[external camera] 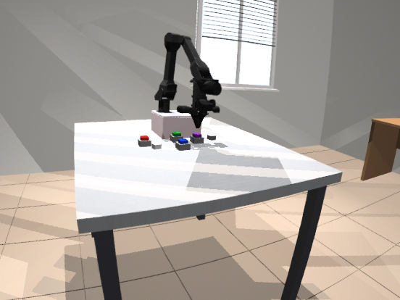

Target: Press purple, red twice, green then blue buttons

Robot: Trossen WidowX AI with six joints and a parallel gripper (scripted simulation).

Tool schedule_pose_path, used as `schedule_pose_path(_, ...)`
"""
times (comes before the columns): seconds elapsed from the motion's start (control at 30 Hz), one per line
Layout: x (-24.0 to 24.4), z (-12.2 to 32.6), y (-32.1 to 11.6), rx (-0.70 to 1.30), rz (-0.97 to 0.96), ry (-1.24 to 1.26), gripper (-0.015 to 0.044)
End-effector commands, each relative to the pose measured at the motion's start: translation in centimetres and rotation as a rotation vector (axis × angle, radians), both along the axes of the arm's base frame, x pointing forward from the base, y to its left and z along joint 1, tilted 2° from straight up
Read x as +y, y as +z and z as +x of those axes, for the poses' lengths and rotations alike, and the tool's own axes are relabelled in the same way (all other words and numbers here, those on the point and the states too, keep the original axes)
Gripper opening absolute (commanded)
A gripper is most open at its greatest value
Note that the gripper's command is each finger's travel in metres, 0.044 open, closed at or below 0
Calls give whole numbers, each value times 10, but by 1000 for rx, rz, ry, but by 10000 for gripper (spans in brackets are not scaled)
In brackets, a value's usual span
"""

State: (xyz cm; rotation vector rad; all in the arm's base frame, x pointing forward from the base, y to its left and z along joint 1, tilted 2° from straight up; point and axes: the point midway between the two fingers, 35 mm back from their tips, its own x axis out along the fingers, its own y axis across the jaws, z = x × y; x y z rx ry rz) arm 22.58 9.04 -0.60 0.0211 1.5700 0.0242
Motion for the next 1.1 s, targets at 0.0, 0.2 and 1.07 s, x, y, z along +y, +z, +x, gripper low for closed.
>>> schedule_pose_path(0.0, 0, -2, -7, 12, 1, -3, 20)
schedule_pose_path(0.2, 1, -2, -17, 12, 1, -3, 20)
schedule_pose_path(1.07, 1, -3, -35, 12, 1, -3, 20)
